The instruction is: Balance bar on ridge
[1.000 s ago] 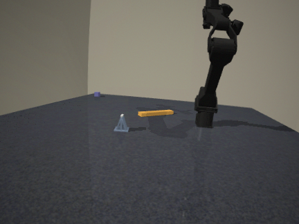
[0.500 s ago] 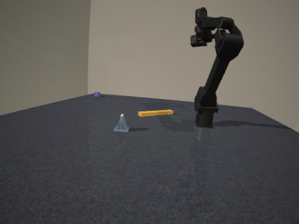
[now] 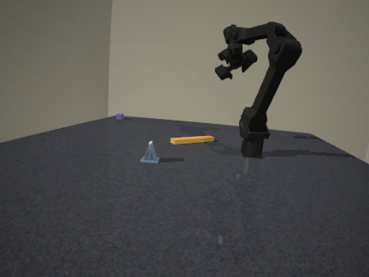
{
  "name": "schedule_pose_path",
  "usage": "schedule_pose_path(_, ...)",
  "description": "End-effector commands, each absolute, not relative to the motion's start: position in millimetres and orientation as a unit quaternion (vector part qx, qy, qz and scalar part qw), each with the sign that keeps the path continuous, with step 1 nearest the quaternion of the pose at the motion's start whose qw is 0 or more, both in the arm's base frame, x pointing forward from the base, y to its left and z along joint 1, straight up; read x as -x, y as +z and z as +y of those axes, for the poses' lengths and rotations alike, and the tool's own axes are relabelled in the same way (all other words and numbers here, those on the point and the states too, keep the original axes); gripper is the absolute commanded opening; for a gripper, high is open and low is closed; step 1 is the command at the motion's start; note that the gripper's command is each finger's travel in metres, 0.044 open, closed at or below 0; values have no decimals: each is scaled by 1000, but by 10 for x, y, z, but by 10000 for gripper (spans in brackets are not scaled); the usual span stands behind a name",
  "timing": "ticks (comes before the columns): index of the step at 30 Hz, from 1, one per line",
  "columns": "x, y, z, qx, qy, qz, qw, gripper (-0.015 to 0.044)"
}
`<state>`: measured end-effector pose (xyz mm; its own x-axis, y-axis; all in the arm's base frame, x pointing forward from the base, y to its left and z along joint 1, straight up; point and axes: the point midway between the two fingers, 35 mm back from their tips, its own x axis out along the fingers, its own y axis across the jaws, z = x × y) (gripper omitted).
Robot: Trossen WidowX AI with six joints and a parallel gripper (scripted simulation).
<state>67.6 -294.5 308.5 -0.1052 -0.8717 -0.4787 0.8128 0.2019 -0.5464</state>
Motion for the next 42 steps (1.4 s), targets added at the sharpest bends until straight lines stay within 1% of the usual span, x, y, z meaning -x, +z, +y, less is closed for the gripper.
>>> schedule_pose_path(1,-877,2877,-2907,58,-568,446,689,315)
schedule_pose_path(9,-1330,2375,-2689,113,-393,555,724,315)
schedule_pose_path(17,-1681,1908,-2322,169,-196,628,734,315)
schedule_pose_path(25,-1898,1513,-1851,217,8,663,717,315)
schedule_pose_path(33,-1976,1212,-1328,252,207,660,676,315)
schedule_pose_path(35,-1977,1172,-1241,256,239,657,668,315)
schedule_pose_path(42,-1983,1098,-1234,256,243,656,667,315)
